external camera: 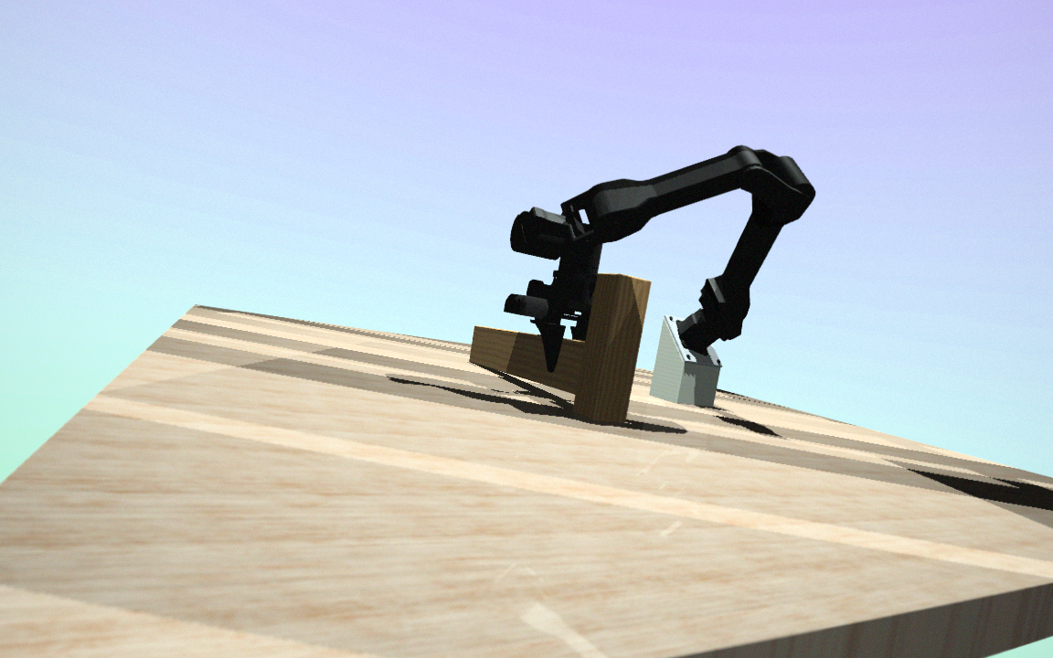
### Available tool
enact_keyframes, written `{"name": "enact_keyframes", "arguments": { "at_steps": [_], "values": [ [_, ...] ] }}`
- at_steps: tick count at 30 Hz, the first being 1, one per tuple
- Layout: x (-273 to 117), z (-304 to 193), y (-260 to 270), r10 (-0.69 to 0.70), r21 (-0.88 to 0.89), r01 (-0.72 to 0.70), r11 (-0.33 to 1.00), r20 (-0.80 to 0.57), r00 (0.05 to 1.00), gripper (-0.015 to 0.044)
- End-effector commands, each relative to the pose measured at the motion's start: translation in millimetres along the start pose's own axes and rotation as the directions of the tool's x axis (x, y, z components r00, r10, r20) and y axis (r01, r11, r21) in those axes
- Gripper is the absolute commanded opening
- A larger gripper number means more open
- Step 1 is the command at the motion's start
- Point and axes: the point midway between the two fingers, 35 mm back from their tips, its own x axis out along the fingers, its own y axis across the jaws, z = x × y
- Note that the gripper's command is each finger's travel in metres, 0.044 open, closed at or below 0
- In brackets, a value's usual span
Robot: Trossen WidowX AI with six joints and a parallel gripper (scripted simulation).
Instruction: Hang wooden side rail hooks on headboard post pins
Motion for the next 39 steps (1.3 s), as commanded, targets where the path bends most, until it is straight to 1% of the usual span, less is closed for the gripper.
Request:
{"name": "enact_keyframes", "arguments": {
  "at_steps": [1, 39],
  "values": [
    [-1.9, -1.2, 1.5, 0.006, 0.004, -0.006, 1.0, -0.003, 1.0, 0.0],
    [4.4, -1.3, 1.5, 0.006, 0.004, -0.006, 1.0, -0.003, 1.0, 0.0]
  ]
}}
